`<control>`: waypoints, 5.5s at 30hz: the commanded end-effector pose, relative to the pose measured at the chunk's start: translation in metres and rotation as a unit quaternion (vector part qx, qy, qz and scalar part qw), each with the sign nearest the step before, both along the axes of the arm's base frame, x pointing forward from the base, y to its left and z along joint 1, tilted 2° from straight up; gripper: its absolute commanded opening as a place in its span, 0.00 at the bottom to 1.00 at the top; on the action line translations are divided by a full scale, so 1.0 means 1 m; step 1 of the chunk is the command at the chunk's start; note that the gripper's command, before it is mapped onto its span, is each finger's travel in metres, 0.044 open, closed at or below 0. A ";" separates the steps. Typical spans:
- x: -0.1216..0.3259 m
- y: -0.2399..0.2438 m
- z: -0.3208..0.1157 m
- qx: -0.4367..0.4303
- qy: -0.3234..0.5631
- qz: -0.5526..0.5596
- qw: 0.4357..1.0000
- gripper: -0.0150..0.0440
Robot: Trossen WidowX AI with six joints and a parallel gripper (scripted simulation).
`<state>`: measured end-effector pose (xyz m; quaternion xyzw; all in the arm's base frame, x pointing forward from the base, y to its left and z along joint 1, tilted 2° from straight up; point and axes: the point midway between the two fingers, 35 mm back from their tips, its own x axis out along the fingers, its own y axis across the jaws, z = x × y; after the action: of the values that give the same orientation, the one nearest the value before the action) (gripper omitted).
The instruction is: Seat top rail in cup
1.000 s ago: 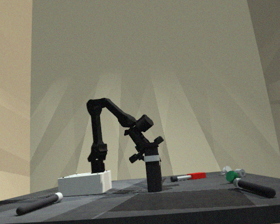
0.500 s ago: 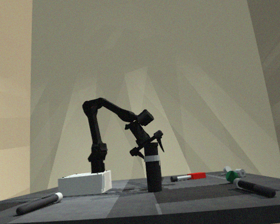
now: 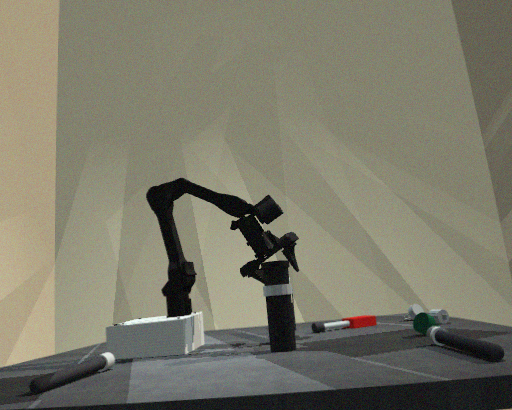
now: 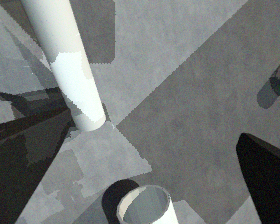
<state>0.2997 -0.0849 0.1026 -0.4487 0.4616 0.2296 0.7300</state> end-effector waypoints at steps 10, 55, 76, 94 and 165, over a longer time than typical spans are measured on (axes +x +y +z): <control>-0.004 0.081 0.068 0.248 -0.038 -0.413 0.876 1.00; 0.019 0.086 -0.022 -0.021 0.250 0.189 0.950 1.00; 0.019 0.085 -0.057 -0.021 0.250 0.189 0.950 1.00; 0.020 0.084 -0.083 -0.021 0.250 0.189 0.950 1.00; 0.017 0.083 -0.092 -0.081 0.277 0.162 0.944 0.25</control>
<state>0.3102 -0.0051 -0.0124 -0.4762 0.5754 0.4441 0.4949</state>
